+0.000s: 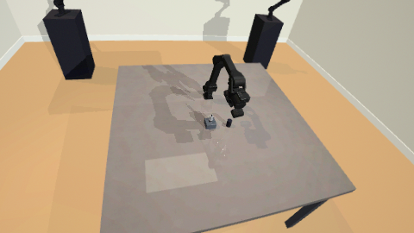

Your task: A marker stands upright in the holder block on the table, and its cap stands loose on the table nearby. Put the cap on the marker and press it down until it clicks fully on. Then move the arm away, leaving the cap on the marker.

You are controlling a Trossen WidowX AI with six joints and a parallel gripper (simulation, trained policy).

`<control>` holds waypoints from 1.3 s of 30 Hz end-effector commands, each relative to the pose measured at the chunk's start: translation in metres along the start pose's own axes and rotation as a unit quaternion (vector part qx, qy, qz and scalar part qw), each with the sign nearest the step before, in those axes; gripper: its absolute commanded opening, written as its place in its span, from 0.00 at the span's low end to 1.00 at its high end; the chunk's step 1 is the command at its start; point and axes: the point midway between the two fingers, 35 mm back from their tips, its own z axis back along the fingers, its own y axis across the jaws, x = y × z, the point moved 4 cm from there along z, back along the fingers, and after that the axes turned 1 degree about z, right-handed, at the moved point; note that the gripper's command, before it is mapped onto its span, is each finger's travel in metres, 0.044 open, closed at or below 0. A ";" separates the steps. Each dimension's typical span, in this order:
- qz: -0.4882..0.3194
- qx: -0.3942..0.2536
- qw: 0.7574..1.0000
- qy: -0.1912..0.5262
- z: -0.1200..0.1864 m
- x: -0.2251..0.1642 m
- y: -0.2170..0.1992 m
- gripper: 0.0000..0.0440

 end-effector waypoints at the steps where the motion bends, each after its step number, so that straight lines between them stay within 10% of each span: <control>1: 0.004 0.011 1.000 0.012 -0.008 -0.002 -0.002 0.71; 39: 0.117 0.089 0.983 0.113 -0.104 -0.008 -0.003 0.60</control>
